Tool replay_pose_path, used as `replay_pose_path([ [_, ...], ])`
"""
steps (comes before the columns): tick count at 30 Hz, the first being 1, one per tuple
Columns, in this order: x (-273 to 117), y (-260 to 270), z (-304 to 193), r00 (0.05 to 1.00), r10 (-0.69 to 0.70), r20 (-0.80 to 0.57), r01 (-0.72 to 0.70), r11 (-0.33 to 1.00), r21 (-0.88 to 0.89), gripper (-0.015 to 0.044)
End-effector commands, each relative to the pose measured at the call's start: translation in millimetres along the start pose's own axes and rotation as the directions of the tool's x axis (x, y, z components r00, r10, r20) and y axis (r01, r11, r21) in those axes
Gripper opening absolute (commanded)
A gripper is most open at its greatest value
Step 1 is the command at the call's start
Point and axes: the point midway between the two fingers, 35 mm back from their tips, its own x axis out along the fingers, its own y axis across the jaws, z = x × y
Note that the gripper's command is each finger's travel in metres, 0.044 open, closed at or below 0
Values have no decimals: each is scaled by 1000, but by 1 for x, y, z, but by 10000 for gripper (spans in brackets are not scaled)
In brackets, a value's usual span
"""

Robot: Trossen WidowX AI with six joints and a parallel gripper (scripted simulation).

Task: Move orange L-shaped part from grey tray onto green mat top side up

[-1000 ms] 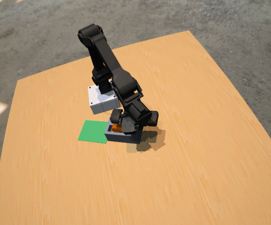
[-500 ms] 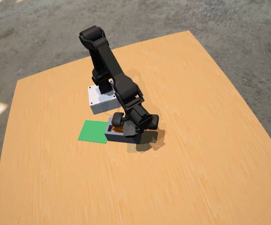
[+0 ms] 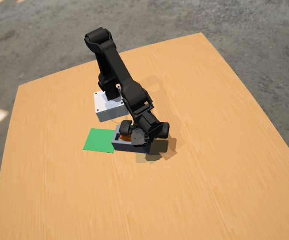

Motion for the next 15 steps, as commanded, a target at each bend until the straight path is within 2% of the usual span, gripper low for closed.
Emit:
replay_pose_path([
  [1,0,0,0,1000,0,0,0,1000,0,180],
  [15,-12,10,-2,1000,-7,-8,7,1000,-3,180],
])
